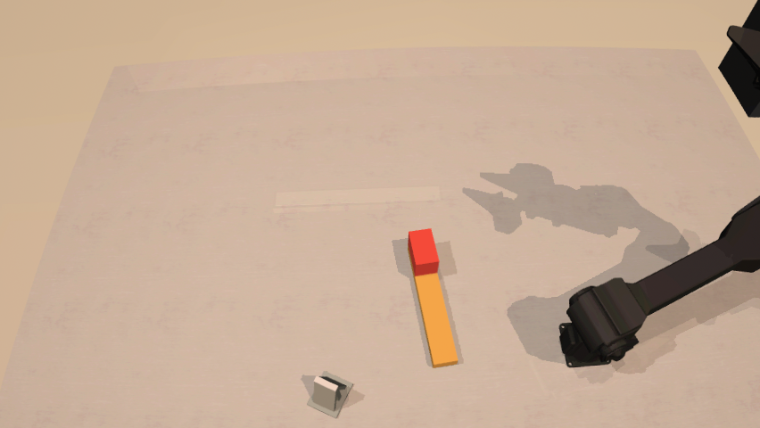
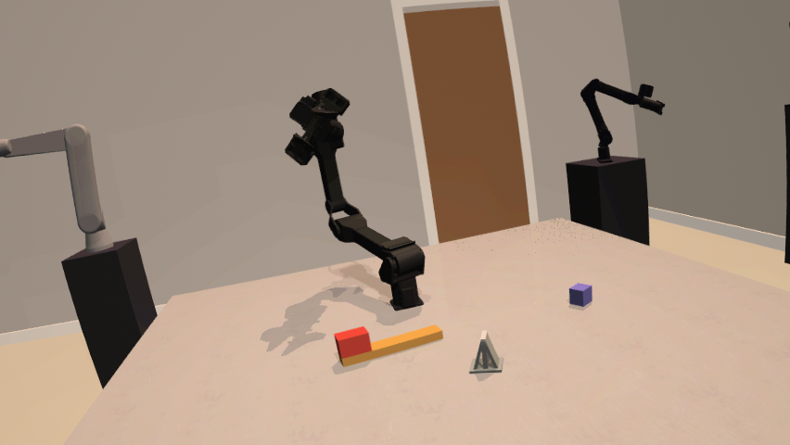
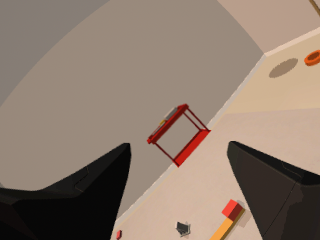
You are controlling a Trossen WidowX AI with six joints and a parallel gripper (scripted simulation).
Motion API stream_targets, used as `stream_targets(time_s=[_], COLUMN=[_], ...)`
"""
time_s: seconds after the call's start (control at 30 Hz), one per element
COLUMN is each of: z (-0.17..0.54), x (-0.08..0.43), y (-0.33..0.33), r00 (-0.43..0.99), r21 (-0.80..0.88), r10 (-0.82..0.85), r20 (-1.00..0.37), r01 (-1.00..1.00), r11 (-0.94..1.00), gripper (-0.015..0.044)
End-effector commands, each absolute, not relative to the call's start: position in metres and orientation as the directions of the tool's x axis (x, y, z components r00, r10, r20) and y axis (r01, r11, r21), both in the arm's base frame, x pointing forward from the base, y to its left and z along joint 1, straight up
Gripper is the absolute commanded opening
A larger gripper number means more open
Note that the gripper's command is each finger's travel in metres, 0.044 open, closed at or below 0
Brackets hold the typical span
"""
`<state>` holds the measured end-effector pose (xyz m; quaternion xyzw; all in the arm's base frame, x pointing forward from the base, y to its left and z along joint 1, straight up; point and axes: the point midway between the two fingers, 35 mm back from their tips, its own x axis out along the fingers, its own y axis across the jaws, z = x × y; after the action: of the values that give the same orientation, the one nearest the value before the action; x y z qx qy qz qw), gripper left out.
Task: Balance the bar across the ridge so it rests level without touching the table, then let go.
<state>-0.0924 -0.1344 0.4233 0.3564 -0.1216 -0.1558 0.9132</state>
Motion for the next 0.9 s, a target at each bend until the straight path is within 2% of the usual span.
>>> stream_targets(time_s=[0.0, 0.43, 0.87], z=[0.427, 0.429, 0.408], x=[-0.075, 0.0, 0.069], y=[-0.122, -0.083, -0.061], r00=[0.928, 0.921, 0.862], r21=[0.581, 0.1, -0.351], r10=[-0.366, -0.361, -0.361], r20=[0.067, -0.143, -0.355], r01=[0.262, 0.377, 0.234], r11=[0.77, 0.921, 0.907], gripper=[0.0315, 0.0315, 0.0315])
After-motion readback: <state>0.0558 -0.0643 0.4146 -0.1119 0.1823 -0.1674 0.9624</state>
